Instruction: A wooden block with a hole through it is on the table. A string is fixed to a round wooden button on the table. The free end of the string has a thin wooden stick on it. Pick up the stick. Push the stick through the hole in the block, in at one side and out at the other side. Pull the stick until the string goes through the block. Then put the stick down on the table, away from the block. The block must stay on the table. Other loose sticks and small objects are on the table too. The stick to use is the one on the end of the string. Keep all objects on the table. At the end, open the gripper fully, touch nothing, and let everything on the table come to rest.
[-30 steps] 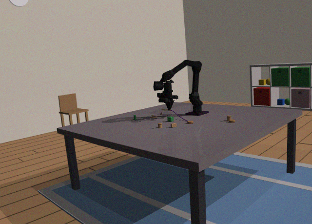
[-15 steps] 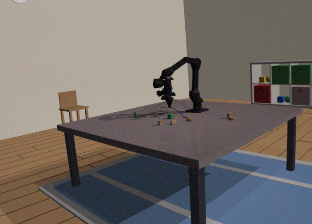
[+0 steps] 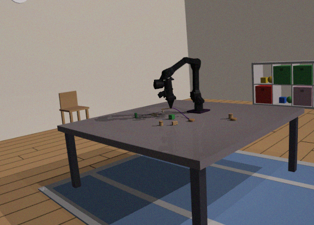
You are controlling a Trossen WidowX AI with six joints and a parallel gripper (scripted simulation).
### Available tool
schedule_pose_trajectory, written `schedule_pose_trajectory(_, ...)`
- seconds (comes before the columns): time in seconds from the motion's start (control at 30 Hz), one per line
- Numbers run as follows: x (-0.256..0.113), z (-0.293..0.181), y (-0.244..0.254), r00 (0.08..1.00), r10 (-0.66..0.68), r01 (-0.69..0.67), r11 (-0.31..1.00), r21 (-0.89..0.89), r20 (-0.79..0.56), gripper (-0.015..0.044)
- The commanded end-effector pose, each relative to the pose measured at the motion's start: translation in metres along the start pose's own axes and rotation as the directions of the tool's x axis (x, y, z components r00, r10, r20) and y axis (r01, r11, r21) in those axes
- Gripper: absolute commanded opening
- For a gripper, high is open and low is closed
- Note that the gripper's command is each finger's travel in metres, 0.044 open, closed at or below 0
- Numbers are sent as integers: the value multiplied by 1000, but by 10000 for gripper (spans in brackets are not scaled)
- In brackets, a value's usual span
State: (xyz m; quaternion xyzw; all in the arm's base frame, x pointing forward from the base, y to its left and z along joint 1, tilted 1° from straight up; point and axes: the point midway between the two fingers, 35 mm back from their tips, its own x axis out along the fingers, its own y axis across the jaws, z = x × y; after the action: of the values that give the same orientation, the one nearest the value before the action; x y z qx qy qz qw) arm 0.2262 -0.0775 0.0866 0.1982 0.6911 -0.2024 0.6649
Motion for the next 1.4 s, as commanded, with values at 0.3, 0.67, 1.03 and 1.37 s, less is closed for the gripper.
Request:
schedule_pose_trajectory(0.3,-2,2,17,1000,-1,-10,922,-386,-27,0)
schedule_pose_trajectory(0.67,-3,2,30,999,-8,-26,750,-661,-48,0)
schedule_pose_trajectory(1.03,-4,2,44,997,-17,-51,500,-865,-69,0)
schedule_pose_trajectory(1.37,-4,1,56,996,-27,-78,229,-970,-87,0)
